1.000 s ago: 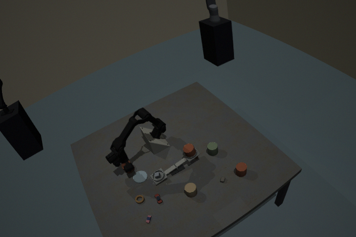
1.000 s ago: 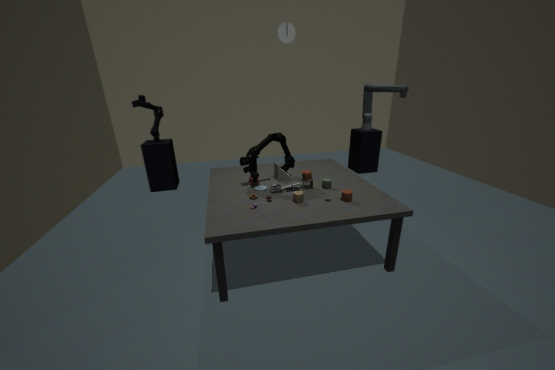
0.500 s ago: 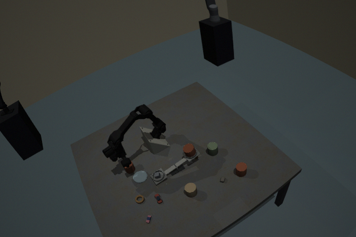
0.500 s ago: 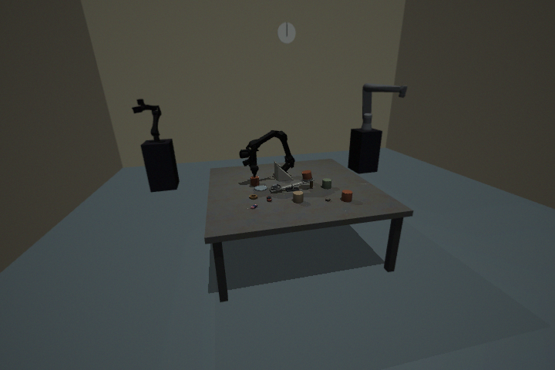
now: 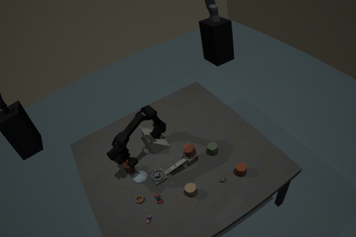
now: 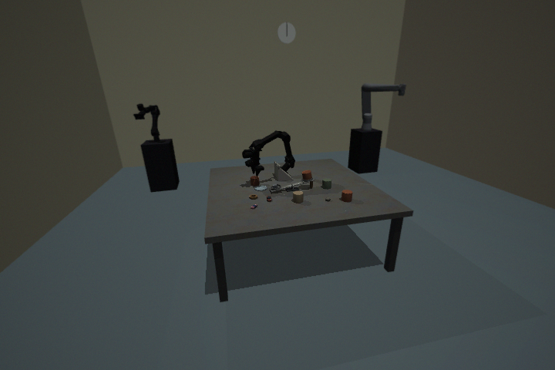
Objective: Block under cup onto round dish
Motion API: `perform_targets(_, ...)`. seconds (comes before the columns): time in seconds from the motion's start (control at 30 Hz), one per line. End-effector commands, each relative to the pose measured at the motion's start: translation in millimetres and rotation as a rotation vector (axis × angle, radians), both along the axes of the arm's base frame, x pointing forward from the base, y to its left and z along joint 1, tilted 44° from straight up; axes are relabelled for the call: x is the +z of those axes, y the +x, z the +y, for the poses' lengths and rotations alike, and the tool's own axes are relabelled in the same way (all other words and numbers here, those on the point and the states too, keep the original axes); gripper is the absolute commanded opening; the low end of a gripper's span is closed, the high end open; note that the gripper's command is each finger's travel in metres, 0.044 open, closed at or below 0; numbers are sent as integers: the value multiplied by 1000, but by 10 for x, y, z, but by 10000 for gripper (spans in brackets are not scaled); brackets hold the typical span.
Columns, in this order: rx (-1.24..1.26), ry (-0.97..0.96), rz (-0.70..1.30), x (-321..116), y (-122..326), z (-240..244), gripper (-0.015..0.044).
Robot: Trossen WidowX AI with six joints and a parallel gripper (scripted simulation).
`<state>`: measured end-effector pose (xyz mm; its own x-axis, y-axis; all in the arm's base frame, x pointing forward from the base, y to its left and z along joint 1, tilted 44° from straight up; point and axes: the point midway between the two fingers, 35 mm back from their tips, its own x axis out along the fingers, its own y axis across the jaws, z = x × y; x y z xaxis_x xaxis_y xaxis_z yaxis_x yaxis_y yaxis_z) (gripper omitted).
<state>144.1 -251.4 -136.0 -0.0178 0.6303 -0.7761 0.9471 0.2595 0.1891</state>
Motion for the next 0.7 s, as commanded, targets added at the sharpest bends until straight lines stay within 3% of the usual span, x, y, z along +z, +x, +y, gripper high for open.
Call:
perform_targets(0.0, 98, -1, -89, 52, 109, 18, 260)
perform_targets(0.67, 611, 1, -543, 285, 602, 193, 260)
